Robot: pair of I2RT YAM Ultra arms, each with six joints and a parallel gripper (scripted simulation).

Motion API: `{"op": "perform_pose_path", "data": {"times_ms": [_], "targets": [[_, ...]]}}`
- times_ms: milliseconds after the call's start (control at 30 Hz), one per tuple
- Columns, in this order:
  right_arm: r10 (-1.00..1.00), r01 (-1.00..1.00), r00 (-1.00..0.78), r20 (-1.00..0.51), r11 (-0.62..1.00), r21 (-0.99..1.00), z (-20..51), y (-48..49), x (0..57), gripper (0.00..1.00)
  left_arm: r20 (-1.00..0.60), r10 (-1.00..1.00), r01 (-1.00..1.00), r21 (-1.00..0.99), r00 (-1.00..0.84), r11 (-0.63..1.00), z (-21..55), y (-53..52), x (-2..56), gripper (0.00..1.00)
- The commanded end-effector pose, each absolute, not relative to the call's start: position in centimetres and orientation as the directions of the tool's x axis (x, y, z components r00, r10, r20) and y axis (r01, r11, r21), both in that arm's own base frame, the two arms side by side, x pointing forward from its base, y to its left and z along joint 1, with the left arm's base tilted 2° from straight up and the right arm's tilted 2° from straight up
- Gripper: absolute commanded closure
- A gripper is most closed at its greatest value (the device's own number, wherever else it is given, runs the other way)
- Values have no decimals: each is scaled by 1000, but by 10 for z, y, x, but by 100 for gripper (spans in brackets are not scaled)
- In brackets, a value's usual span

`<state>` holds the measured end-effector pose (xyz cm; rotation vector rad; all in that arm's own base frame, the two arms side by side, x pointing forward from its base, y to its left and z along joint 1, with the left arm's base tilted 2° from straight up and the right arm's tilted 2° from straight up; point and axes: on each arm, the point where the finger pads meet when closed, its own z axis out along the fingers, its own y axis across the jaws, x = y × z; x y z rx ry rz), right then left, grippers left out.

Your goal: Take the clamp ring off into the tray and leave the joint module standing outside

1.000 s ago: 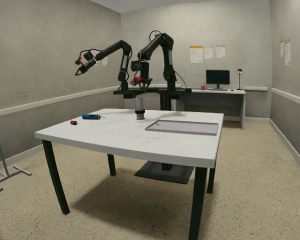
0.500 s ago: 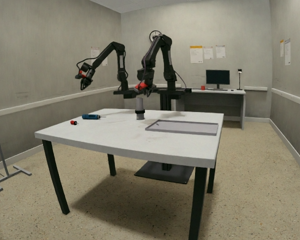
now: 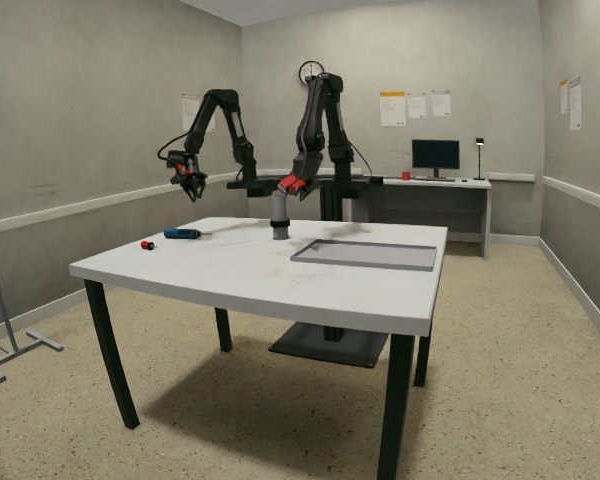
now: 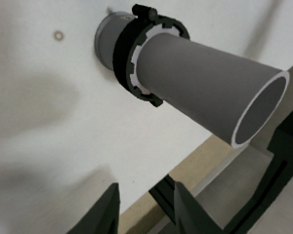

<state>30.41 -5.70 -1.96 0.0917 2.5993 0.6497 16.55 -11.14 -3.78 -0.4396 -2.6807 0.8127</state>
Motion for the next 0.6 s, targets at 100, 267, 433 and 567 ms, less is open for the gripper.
{"op": "perform_pose_path", "data": {"times_ms": [100, 267, 433, 567], "targets": [[84, -143, -945, -316, 765, 628, -35, 11, 266, 70, 142, 359, 163, -699, -923, 696, -43, -115, 152, 70], [-2, -172, -975, -224, 646, 743, -51, 62, 232, 70, 117, 330, 125, -769, -937, 626, -48, -115, 142, 70], [-26, -222, -963, -268, 636, 739, -53, 66, 246, 70, 77, 324, 148, -776, -943, 613, -48, -114, 155, 70], [-53, -147, -989, -141, 553, 820, -53, 92, 199, 70, 83, 289, 102, -816, -954, 569, -47, -116, 136, 70]]}}
